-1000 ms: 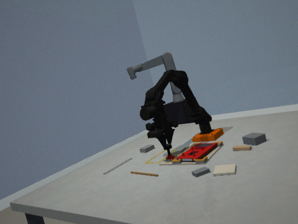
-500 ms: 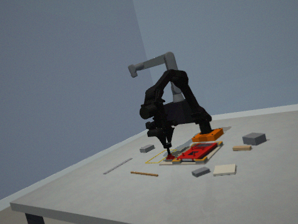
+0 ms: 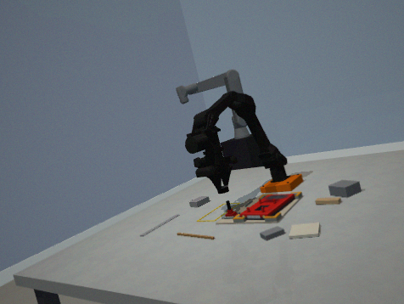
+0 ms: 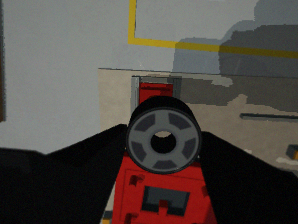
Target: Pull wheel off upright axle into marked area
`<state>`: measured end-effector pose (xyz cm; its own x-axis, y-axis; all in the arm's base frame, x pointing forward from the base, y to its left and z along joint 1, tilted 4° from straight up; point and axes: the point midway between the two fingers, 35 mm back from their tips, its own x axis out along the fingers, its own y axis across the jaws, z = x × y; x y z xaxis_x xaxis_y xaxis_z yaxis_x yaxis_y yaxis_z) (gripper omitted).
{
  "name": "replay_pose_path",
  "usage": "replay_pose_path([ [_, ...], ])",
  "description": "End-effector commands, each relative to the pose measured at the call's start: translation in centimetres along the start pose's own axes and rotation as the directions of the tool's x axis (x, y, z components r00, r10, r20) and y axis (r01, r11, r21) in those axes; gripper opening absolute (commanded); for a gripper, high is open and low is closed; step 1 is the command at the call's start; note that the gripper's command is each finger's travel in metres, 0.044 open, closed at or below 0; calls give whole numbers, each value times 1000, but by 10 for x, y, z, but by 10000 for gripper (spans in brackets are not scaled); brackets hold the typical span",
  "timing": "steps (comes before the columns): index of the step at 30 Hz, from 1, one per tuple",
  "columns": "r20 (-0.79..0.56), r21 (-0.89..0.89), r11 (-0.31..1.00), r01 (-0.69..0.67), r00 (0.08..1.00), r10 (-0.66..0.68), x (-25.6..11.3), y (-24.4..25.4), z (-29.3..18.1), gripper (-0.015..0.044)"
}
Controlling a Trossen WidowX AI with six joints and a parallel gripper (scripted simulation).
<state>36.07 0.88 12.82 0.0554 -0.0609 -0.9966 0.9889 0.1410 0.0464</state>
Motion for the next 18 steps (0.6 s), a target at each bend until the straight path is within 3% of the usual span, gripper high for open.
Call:
replay_pose_path([
  [1, -1, 3, 1000, 5, 1000, -5, 1, -8, 15, 0],
  [18, 6, 6, 1000, 6, 1000, -6, -5, -49, 75, 0],
])
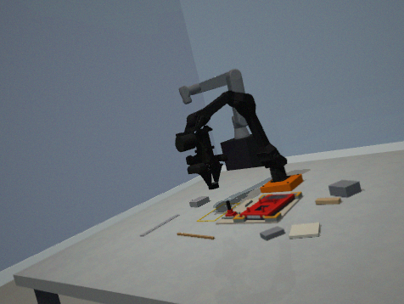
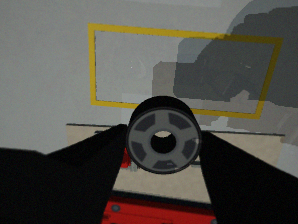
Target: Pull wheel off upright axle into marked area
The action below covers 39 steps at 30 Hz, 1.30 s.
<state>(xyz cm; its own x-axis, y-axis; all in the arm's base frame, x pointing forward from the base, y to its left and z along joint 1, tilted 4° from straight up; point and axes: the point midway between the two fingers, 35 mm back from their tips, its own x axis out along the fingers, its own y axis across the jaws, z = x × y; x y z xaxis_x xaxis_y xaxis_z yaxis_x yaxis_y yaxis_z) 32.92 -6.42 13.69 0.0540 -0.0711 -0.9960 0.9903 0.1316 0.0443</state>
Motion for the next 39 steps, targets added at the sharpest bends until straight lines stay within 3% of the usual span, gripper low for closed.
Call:
replay_pose_path([
  [1, -4, -3, 1000, 3, 1000, -3, 1, -10, 10, 0],
  [18, -2, -3, 1000, 4, 1000, -4, 25, -17, 18, 0],
  [31, -2, -3, 1000, 4, 1000, -4, 97, -17, 18, 0],
  [36, -2, -3, 1000, 4, 1000, -4, 105, -18, 17, 0],
  [39, 1, 1, 1000, 6, 1000, -6, 101, -17, 18, 79],
])
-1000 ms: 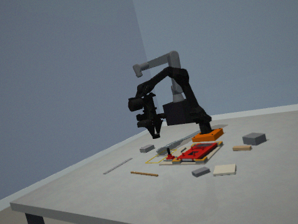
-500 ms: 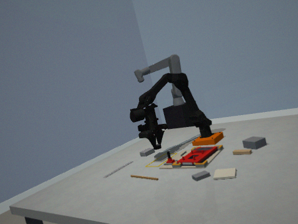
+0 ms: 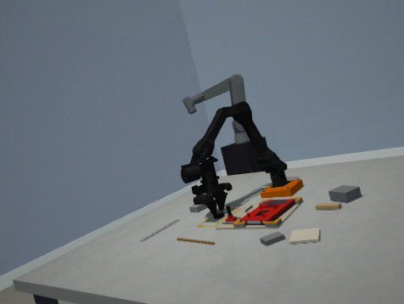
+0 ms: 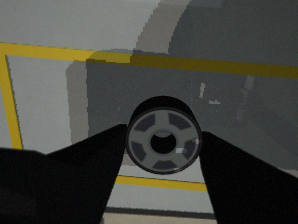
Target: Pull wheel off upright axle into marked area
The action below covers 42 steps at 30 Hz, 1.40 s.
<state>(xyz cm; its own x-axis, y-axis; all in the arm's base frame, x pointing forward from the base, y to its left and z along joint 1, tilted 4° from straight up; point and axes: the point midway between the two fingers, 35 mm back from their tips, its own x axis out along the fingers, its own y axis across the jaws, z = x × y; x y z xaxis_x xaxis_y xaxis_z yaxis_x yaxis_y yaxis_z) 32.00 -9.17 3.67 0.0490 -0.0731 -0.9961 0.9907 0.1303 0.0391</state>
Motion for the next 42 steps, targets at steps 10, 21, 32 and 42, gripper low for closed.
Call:
replay_pose_path([
  [10, -1, -1, 1000, 0, 1000, 0, -12, 1, 0, 300],
  [21, 0, -7, 1000, -3, 1000, 3, -62, -9, -4, 379],
  [32, -7, -5, 1000, 6, 1000, -6, -105, -81, -35, 440],
  [42, -7, -5, 1000, 6, 1000, -6, -105, -81, -35, 440],
])
